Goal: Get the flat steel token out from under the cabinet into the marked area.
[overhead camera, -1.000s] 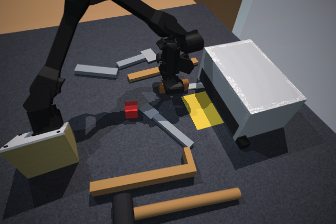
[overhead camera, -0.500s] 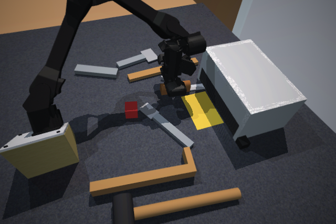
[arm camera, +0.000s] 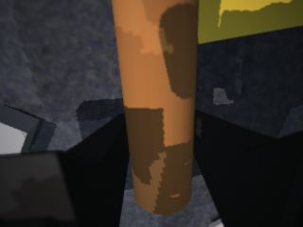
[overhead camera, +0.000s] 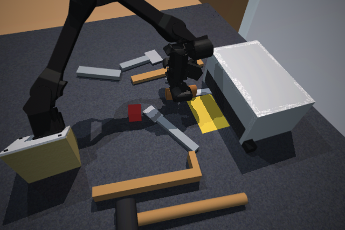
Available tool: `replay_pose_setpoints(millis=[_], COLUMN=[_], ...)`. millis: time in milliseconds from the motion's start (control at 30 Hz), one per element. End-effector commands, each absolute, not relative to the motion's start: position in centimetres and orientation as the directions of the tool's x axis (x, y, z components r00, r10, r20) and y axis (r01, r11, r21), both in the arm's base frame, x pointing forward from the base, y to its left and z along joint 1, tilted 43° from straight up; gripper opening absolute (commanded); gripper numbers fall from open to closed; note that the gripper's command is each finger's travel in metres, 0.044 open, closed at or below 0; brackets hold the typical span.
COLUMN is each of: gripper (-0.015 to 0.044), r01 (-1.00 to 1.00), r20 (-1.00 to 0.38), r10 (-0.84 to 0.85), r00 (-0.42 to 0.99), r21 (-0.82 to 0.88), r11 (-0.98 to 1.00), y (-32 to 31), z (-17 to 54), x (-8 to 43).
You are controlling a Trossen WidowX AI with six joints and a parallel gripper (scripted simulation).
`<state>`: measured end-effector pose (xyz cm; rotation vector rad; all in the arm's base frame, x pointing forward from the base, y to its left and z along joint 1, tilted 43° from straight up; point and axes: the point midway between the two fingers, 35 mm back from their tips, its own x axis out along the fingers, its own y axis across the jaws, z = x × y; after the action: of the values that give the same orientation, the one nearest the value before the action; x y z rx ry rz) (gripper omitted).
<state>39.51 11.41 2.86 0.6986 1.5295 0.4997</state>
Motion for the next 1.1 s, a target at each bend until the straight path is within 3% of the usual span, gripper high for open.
replay_pose_setpoints(millis=[0,1067], gripper=[0.0000,0.0000], r01=[0.132,0.133], r20=[-0.728,-0.728], r10=[0.685,0.685], r00=[0.004,0.003], r21=[0.680,0.680], r11=[0.722,0.721], y=[11.1,11.6], z=[2.5,2.8], x=[39.4,37.1])
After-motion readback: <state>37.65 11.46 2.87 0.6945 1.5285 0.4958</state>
